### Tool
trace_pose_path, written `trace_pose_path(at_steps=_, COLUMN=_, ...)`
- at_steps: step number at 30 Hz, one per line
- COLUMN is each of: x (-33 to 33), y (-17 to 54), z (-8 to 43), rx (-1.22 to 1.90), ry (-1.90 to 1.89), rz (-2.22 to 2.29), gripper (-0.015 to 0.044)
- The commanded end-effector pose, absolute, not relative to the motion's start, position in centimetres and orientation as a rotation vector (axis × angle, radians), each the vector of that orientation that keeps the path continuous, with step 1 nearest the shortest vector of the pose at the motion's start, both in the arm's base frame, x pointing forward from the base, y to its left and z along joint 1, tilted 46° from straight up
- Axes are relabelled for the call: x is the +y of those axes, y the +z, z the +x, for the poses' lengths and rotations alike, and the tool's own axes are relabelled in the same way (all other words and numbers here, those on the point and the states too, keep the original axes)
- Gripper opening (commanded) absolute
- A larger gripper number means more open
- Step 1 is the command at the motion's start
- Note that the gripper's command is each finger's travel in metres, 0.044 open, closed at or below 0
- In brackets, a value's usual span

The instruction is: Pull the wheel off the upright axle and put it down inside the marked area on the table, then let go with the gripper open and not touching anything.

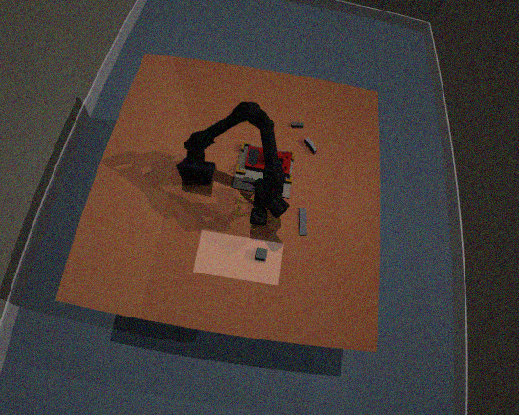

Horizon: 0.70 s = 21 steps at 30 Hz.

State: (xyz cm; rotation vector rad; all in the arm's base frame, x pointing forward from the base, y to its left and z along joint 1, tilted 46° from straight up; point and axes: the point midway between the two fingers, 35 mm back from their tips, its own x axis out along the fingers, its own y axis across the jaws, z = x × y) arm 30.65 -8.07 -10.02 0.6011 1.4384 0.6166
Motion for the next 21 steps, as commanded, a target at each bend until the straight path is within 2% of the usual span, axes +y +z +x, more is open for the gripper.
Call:
trace_pose_path(at_steps=1, x=-8.1, y=-10.0, z=30.7, rx=1.438, ry=0.618, rz=0.600, gripper=0.0210)
trace_pose_path(at_steps=5, x=-8.6, y=-9.5, z=30.7, rx=1.438, ry=0.617, rz=0.600, gripper=0.0300)
trace_pose_path(at_steps=10, x=-12.1, y=-6.0, z=30.4, rx=1.433, ry=0.609, rz=0.606, gripper=0.0300)
trace_pose_path(at_steps=14, x=-12.3, y=-5.8, z=30.4, rx=1.432, ry=0.608, rz=0.606, gripper=0.0300)
trace_pose_path(at_steps=16, x=-12.2, y=-5.8, z=29.5, rx=1.432, ry=0.602, rz=0.613, gripper=0.0353)
trace_pose_path(at_steps=19, x=-13.0, y=-2.9, z=25.5, rx=1.436, ry=0.601, rz=0.609, gripper=0.0431)
trace_pose_path(at_steps=21, x=-13.1, y=-1.2, z=22.8, rx=1.438, ry=0.605, rz=0.608, gripper=0.0440)
